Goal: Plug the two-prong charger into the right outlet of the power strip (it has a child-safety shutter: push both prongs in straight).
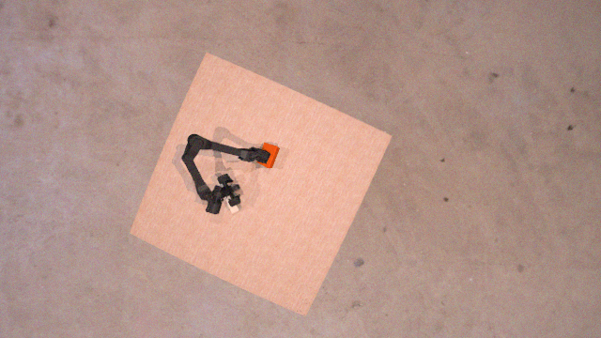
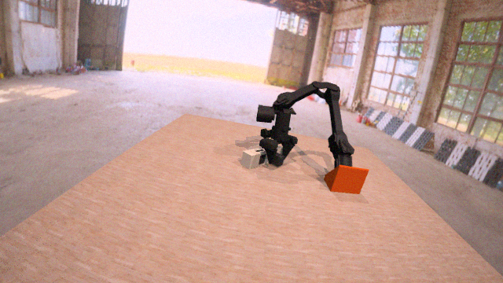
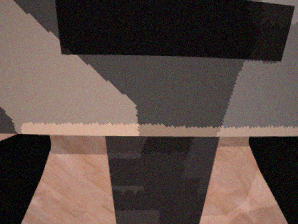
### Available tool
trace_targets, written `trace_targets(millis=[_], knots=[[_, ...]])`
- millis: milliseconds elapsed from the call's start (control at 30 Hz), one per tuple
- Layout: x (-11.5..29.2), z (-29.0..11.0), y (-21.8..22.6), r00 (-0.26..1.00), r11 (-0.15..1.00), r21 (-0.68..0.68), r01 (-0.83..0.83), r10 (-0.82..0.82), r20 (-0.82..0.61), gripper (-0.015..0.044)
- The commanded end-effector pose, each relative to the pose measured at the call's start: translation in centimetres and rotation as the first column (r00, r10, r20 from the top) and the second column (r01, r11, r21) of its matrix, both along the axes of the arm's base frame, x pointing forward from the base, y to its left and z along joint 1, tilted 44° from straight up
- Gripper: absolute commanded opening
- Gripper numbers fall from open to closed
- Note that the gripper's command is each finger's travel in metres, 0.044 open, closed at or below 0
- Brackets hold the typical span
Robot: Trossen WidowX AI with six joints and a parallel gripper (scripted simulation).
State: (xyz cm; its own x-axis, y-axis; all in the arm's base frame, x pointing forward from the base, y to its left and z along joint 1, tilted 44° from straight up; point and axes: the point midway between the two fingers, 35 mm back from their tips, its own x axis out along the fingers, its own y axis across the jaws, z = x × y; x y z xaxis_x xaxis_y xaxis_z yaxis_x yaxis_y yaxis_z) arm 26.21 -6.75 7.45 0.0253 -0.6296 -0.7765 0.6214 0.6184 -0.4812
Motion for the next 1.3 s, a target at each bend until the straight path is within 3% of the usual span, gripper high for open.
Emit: trace_targets(millis=[0, 1267], knots=[[-0.2, -0.1, 0.0, 1.000, 1.000, -0.007, 0.002, -0.002, 0.004, 0.0440], [-2.3, -1.6, 1.4, 1.000, 1.000, -0.021, 0.003, -0.003, 0.021, 0.0440]])
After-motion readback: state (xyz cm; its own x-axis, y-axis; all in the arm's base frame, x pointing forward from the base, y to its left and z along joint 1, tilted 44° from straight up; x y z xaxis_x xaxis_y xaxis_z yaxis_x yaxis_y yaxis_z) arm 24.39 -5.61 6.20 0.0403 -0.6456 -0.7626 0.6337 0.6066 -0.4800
